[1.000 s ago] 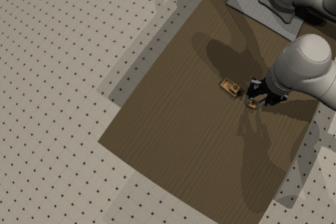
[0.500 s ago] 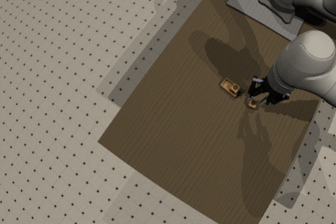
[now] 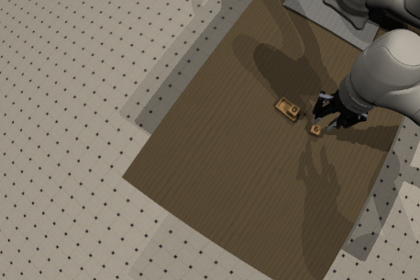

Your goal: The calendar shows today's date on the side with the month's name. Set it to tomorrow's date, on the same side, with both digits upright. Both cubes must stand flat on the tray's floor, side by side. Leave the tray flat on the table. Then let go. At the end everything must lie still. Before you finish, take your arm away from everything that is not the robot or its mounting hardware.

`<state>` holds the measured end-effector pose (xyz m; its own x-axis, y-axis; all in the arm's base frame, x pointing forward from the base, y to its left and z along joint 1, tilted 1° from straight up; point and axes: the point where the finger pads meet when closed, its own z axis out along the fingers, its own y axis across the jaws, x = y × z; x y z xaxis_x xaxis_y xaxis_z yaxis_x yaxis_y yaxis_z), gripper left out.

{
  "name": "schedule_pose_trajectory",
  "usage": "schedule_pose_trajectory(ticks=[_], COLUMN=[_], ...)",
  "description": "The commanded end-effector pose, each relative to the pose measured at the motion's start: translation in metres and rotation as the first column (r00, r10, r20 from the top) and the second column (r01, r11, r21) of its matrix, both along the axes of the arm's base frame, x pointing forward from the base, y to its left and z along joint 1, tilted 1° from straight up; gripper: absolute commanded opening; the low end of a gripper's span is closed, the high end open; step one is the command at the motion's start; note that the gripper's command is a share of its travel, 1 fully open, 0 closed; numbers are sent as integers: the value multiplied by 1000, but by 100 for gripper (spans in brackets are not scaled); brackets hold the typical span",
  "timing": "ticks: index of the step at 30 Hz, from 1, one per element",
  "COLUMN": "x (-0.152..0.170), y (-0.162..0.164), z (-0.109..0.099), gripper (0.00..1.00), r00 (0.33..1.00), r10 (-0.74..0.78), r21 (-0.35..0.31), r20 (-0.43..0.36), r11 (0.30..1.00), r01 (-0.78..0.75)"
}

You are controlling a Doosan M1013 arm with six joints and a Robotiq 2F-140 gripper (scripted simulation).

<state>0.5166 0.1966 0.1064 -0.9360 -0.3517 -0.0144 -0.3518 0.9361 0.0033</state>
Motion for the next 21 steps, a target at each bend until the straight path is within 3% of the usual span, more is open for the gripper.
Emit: schedule_pose_trajectory(ticks=[1,10,17,21], x=[0,-3,-7,-7], y=[0,-1,-2,1], z=[0,0,-1,-3], gripper=[28,28,28,28], r00=[1000,972,969,949], r10=[0,-11,-12,-18], r21=[6,89,94,129], r20=[14,235,246,315], r11=[1000,996,996,991], r01=[0,-10,-11,-24])
